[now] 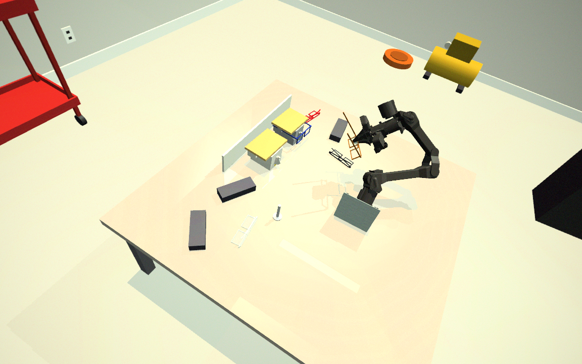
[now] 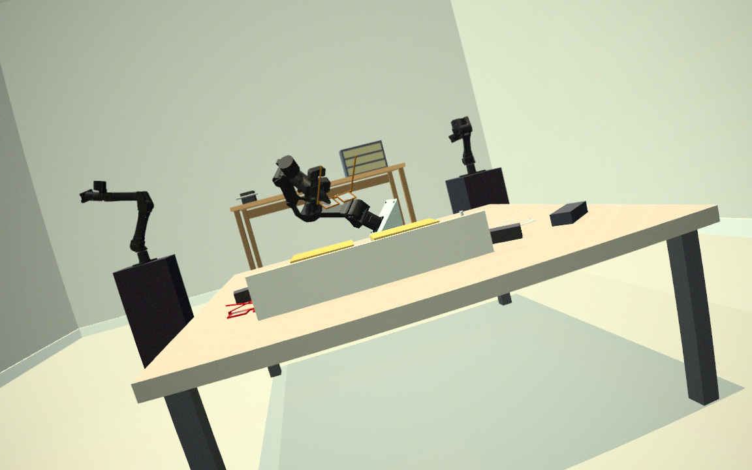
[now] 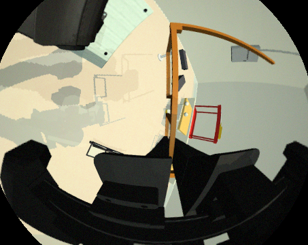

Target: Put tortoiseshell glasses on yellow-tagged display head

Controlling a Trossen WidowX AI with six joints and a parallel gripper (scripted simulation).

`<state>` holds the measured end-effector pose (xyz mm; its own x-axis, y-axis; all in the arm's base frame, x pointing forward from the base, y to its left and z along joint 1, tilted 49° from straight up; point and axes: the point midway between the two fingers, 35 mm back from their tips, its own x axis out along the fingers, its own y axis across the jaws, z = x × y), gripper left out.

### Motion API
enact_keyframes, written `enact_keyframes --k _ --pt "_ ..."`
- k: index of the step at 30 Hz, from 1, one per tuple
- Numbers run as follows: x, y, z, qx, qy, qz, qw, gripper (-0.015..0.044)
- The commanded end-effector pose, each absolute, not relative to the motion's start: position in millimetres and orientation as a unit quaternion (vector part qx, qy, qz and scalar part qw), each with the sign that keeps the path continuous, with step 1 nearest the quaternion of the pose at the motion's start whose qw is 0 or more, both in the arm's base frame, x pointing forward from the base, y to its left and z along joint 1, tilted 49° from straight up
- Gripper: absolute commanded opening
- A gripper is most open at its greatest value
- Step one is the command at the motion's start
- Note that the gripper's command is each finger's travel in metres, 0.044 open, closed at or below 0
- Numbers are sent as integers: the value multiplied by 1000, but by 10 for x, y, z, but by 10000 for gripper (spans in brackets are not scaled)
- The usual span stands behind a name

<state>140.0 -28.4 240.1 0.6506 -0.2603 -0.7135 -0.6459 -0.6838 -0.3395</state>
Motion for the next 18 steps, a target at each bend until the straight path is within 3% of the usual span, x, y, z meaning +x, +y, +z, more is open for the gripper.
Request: enact_keyframes --k 1,18 --pt "1260 -330 2406 -874 246 310 284 0" --pt "1274 -334 2428 -873 249 308 284 0"
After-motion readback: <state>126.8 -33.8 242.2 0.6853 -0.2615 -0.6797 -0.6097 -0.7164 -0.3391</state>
